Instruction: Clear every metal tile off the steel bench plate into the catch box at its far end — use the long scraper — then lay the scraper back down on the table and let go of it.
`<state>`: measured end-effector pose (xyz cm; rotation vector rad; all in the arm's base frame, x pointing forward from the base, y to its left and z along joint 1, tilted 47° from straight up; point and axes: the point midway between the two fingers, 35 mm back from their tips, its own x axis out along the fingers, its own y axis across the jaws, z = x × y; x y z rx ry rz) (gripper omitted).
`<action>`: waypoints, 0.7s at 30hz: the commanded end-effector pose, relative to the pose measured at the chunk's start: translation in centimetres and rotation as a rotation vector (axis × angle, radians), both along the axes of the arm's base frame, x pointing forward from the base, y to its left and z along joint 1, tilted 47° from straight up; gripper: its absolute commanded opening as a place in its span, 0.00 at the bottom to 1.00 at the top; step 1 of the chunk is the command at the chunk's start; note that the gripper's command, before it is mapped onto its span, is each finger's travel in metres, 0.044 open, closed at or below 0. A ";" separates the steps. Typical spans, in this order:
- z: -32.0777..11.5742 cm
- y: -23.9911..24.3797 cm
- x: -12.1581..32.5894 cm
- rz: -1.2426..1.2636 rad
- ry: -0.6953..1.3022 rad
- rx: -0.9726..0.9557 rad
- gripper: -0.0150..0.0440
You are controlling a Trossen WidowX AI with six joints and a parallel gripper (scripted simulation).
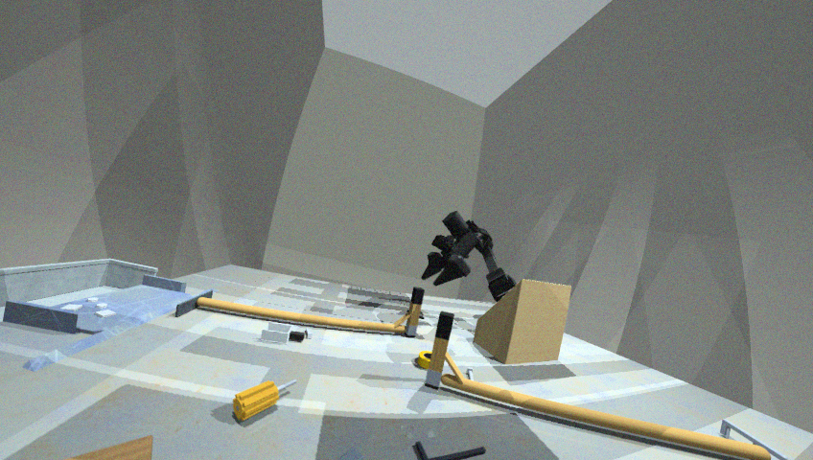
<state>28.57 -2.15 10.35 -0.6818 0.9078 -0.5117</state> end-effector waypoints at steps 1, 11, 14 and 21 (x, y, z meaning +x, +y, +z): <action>1.0 0.9 -0.2 -0.004 -0.005 -0.002 1.00; 0.7 0.5 -0.4 -0.005 -0.005 -0.004 1.00; 0.1 -0.1 -0.5 -0.005 -0.005 -0.003 1.00; -1.1 -1.4 -0.8 -0.004 -0.007 -0.006 1.00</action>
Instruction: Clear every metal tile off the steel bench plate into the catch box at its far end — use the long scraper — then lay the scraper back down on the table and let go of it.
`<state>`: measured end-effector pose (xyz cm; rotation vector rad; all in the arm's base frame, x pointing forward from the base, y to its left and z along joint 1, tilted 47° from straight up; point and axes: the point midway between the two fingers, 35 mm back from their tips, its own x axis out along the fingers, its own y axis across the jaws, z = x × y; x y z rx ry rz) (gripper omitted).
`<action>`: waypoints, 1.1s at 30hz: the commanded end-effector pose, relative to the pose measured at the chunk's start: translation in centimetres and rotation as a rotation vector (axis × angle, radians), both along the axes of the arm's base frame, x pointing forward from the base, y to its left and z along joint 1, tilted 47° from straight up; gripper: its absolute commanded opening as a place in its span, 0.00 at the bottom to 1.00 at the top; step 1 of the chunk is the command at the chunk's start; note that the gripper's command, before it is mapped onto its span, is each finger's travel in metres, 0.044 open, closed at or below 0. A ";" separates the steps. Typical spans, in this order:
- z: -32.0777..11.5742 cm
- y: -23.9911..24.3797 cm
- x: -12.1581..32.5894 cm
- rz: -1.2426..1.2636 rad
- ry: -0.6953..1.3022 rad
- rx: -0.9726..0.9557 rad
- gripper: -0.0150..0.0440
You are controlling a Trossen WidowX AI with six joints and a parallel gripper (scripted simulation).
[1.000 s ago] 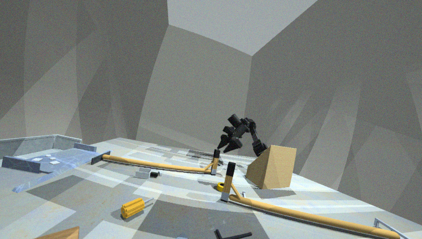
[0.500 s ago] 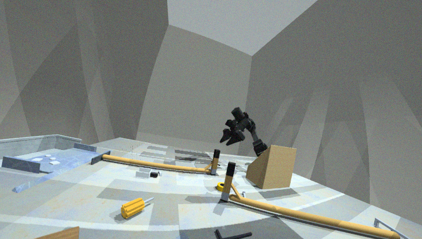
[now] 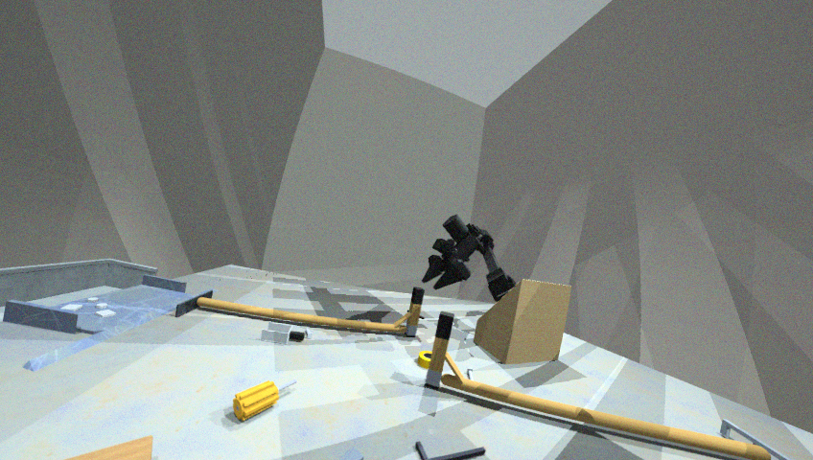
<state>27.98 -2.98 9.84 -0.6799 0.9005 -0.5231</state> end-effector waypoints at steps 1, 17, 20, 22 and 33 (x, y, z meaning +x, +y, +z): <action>-0.6 -0.6 -0.2 0.003 0.003 -0.002 1.00; -1.9 -1.8 1.2 -0.001 0.007 0.006 1.00; -2.1 -2.1 1.5 -0.001 0.007 0.007 1.00; -2.3 -2.3 1.6 -0.001 0.008 0.007 1.00; -3.3 -3.5 2.6 -0.001 0.007 0.007 1.00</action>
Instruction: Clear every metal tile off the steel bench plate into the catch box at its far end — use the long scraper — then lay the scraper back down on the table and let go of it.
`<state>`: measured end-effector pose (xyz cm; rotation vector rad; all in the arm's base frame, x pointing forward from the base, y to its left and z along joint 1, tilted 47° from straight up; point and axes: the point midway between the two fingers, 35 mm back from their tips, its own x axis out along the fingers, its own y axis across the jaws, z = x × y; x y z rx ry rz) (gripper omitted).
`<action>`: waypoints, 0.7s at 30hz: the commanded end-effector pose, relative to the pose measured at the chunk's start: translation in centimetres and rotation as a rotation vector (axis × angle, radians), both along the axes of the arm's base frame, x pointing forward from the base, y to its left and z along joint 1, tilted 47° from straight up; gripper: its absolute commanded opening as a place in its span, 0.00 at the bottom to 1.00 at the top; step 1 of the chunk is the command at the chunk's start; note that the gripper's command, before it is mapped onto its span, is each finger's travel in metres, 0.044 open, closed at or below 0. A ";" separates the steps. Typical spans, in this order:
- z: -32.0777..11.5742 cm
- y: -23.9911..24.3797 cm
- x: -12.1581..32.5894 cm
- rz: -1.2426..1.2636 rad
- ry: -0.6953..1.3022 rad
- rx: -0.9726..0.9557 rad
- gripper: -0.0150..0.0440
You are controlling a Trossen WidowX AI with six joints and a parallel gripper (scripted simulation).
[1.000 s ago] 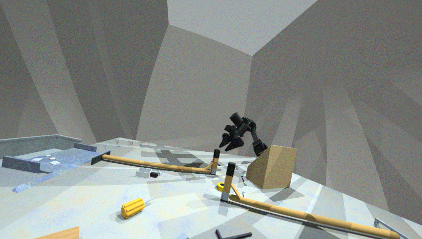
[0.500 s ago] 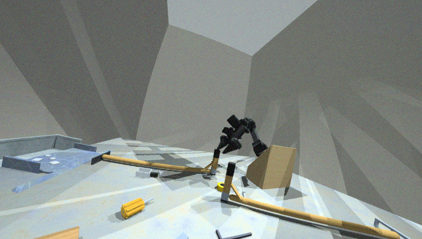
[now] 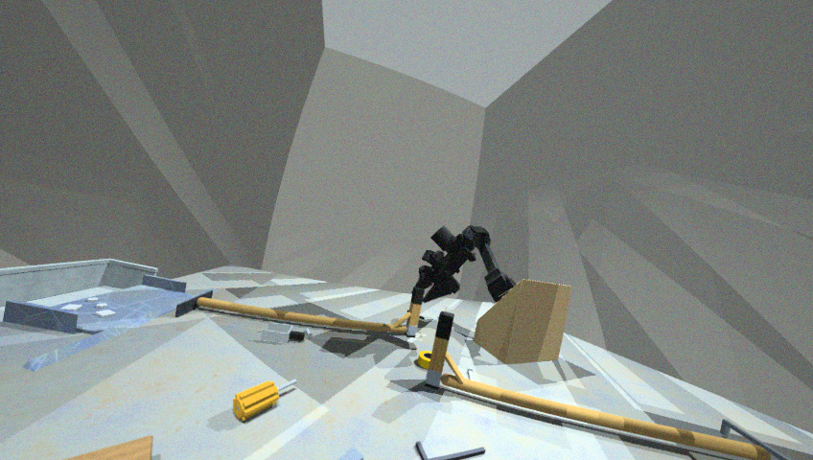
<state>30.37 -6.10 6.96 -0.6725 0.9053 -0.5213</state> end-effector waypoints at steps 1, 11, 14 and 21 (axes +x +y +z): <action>-0.5 -0.5 0.3 0.002 0.004 -0.001 1.00; -1.3 -1.8 1.0 0.004 0.001 -0.005 1.00; -1.5 -2.2 1.2 0.004 0.000 -0.007 1.00; -1.6 -2.5 1.5 0.002 -0.005 -0.009 0.96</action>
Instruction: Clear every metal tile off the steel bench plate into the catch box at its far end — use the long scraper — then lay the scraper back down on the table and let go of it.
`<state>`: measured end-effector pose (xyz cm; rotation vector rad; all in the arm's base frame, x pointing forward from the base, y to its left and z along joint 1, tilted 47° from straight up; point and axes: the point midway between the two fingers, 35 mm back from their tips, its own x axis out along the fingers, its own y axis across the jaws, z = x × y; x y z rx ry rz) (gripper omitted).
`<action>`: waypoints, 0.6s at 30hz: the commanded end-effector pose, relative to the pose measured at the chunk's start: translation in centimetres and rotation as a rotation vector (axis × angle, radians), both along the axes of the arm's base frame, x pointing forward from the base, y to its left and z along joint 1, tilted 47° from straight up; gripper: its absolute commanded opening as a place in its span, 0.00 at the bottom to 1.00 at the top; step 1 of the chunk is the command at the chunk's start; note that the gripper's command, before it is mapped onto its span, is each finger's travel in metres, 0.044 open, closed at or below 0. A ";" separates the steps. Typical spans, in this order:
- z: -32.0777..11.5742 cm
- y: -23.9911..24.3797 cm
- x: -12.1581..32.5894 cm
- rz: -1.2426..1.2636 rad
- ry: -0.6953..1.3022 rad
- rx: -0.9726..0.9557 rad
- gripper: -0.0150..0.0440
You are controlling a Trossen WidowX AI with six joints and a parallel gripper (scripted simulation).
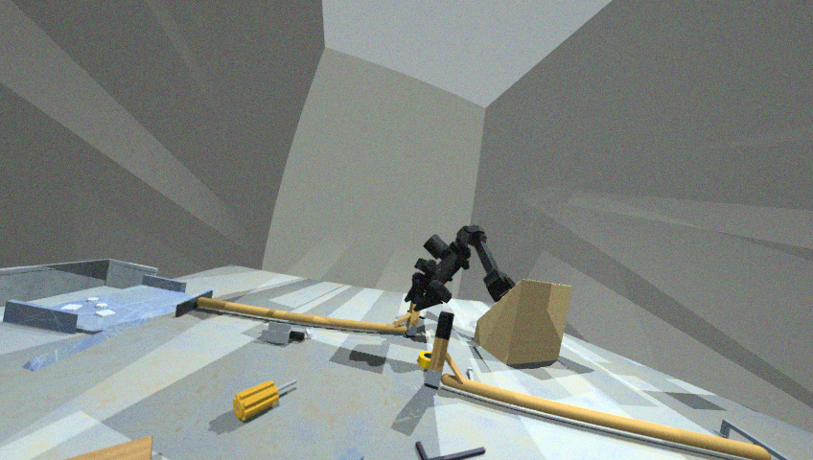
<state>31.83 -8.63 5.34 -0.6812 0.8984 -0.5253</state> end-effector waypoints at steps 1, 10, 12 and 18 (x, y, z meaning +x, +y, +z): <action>0.0 0.1 0.0 0.000 -0.001 0.001 0.91; 0.0 0.1 0.0 0.000 -0.001 0.001 0.51; 0.0 0.1 0.0 0.000 -0.001 0.001 0.42; 0.0 0.1 0.0 0.000 -0.001 0.001 0.35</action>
